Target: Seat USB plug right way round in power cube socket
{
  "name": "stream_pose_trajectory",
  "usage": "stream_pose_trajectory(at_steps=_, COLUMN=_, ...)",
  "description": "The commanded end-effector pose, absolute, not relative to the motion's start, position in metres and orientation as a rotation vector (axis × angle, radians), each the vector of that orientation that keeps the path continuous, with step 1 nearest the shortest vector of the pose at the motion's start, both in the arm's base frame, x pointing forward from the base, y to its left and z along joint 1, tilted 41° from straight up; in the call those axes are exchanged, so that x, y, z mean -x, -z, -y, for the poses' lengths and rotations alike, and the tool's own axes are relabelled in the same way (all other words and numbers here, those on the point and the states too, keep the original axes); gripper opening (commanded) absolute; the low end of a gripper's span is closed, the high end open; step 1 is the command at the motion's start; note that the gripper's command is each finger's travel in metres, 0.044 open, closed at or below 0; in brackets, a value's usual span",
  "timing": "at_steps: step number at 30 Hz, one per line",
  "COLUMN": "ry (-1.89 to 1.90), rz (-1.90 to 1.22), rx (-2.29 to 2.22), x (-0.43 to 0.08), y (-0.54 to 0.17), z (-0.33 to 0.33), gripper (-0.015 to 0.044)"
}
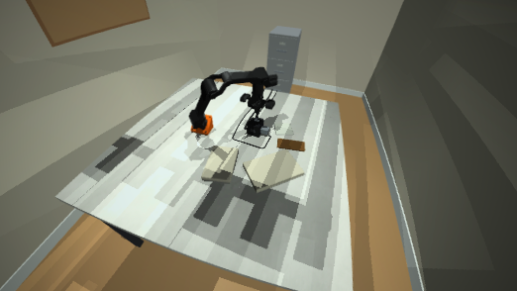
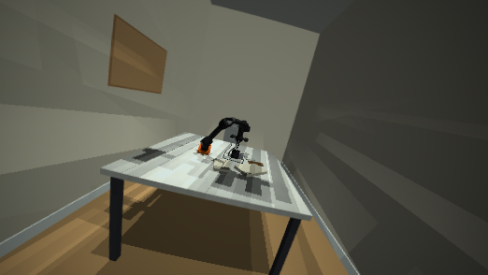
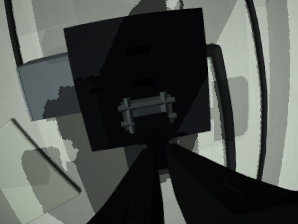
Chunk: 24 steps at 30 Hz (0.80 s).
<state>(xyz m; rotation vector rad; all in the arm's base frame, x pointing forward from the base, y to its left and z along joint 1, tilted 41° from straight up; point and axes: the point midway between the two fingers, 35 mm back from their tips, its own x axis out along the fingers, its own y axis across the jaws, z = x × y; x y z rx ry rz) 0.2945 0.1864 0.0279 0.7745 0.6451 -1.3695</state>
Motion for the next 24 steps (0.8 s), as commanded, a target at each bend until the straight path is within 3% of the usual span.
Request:
stream_pose_trajectory(at_steps=1, ry=1.367, rz=-0.655, rx=-0.775, x=-0.2940, y=-0.0270, z=-0.1868, gripper=0.0000)
stream_pose_trajectory(at_steps=24, ry=1.361, rz=-0.669, rx=-0.791, x=-0.2945, y=-0.0239, z=-0.1862, gripper=0.0000)
